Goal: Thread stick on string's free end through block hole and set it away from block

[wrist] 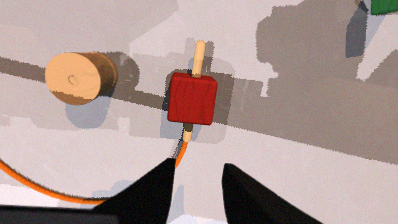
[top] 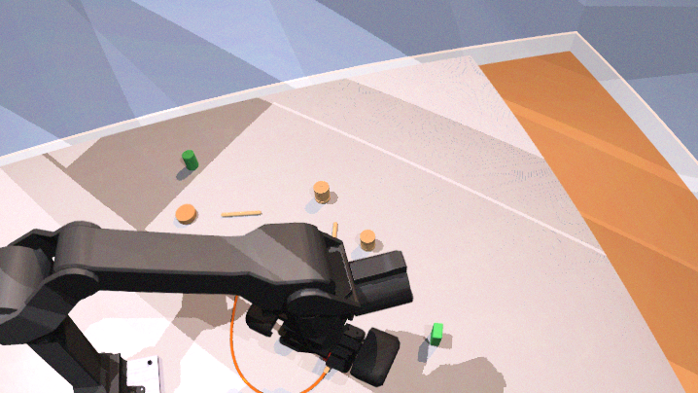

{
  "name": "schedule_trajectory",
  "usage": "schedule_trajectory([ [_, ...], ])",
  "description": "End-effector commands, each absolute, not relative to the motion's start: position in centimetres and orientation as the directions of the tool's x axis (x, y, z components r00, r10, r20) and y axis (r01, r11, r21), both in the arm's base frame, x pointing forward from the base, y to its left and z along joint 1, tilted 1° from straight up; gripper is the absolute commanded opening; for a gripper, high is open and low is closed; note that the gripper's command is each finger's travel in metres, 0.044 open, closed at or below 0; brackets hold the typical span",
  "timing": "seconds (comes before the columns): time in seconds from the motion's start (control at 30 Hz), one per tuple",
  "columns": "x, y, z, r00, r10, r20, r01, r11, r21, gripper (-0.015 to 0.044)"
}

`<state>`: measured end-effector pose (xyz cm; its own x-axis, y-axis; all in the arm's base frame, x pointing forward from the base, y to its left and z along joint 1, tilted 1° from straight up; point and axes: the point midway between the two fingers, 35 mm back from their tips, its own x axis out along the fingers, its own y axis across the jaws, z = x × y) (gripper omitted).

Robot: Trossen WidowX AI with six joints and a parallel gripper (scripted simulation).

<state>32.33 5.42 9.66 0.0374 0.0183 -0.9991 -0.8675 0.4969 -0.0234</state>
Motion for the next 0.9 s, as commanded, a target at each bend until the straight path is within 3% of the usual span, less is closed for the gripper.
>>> schedule_trajectory([
  [0.0, 31.9, 5.3, 11.3, 0.024, 0.016, -1.0, -0.87, 0.494, -0.013, 0.012],
  [0.13, 32.3, 5.4, 11.0, 0.048, 0.02, -0.999, -0.859, 0.511, -0.031, 0.012],
  [0.2, 32.4, 5.6, 11.0, 0.047, 0.021, -0.999, -0.787, 0.616, -0.024, 0.012],
  [0.33, 32.7, 6.1, 11.0, 0.043, 0.023, -0.999, -0.499, 0.866, -0.002, 0.012],
  [0.47, 33.0, 6.7, 11.0, 0.04, 0.025, -0.999, -0.138, 0.99, 0.019, 0.012],
  [0.63, 33.4, 7.4, 11.0, 0.038, 0.026, -0.999, 0.32, 0.947, 0.037, 0.012],
  [0.87, 33.7, 8.0, 11.0, 0.036, 0.028, -0.999, 0.593, 0.804, 0.044, 0.012],
])
